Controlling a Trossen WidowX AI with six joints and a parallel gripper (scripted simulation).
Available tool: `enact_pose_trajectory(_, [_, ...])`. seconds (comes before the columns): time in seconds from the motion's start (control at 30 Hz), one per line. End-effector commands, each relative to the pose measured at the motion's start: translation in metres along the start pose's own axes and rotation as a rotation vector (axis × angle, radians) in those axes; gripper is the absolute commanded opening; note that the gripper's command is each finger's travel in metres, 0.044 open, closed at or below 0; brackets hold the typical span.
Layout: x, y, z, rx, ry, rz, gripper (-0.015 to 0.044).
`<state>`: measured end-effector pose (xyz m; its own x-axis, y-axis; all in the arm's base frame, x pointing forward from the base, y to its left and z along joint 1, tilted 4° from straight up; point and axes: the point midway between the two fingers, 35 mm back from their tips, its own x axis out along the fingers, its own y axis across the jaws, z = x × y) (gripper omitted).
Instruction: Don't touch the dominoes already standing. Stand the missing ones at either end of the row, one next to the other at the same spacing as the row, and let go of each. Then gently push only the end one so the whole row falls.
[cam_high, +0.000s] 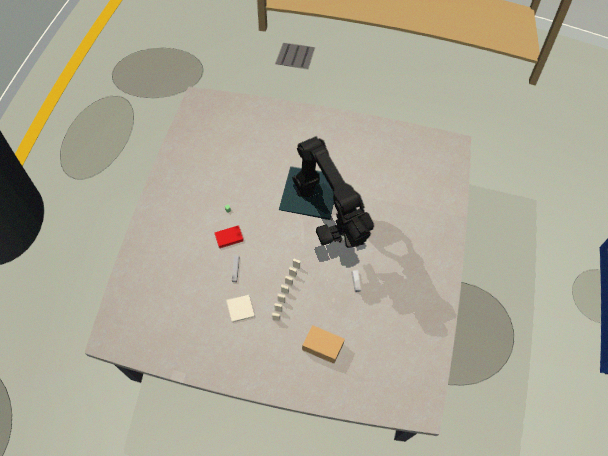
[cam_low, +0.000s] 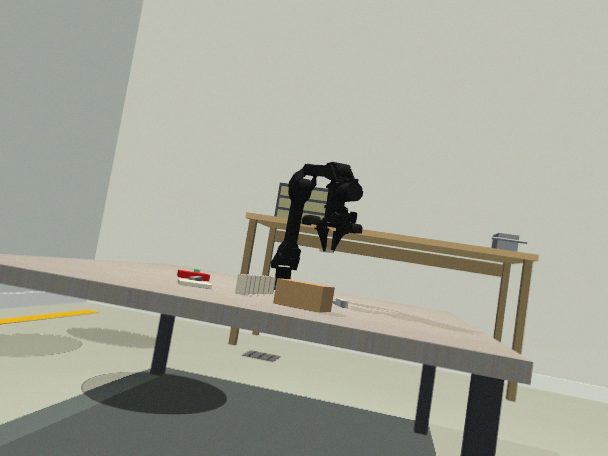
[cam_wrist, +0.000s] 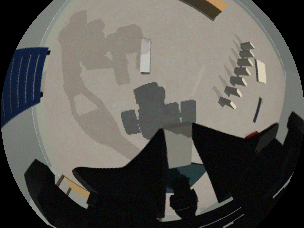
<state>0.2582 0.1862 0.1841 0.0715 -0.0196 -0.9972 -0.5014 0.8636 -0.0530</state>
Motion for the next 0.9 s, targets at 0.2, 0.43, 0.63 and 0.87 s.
enact_pose_trajectory(0.2, [-0.009,-0.001,-0.012,0.409,0.006,-0.007,0.0107])
enact_pose_trajectory(0.43, [-0.009,-0.001,-0.021,0.723,0.006,-0.008,0.0107])
enact_pose_trajectory(0.63, [-0.005,0.0,-0.017,0.703,-0.027,-0.021,0.0107])
enact_pose_trajectory(0.87, [0.011,0.003,0.002,0.618,-0.18,-0.077,0.0107])
